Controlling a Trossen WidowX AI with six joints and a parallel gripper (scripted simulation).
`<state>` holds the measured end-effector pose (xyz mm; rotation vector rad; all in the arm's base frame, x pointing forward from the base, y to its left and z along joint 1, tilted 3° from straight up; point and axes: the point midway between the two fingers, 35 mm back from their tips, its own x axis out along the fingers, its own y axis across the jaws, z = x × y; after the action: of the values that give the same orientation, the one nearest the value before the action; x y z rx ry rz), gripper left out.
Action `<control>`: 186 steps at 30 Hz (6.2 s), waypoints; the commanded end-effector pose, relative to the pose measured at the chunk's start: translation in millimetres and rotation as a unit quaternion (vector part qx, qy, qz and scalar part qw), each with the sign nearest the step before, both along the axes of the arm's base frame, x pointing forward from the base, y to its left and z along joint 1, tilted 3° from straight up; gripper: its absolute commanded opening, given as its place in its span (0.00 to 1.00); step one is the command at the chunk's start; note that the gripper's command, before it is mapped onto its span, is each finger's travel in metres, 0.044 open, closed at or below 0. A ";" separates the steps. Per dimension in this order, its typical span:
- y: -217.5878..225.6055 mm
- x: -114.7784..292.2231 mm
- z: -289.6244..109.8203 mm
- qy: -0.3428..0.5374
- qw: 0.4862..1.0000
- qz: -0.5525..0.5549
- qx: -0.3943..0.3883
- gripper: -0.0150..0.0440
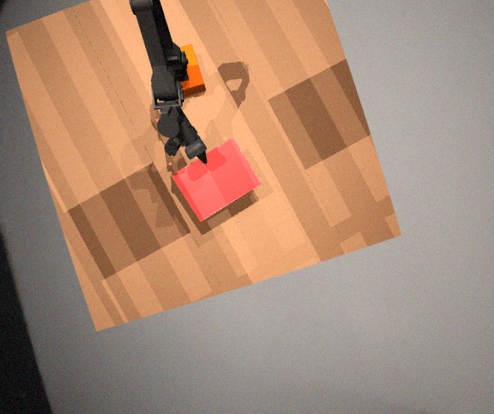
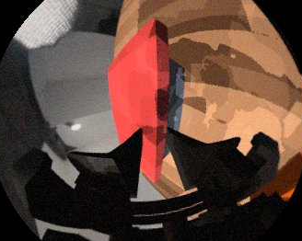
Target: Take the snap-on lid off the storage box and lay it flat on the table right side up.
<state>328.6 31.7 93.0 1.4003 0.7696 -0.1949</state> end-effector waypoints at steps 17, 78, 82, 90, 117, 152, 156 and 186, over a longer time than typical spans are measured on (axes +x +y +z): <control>-0.7 -0.4 4.9 -0.001 1.000 0.001 -0.001 0.25; 0.7 3.4 6.7 -0.001 1.000 0.000 0.000 0.25; 0.8 3.6 6.8 -0.001 1.000 0.000 0.000 0.25; 1.1 4.2 6.8 -0.001 1.000 0.000 0.000 0.25; 2.0 5.5 7.9 -0.001 1.000 0.001 0.000 0.25; 4.0 13.7 54.8 -0.002 1.000 0.000 0.000 0.25; 4.7 15.8 60.3 -0.002 1.000 0.000 0.000 0.25; 13.6 40.6 102.1 -0.003 1.000 0.000 0.001 0.25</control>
<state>366.0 44.5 187.4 1.3988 0.7724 -0.1961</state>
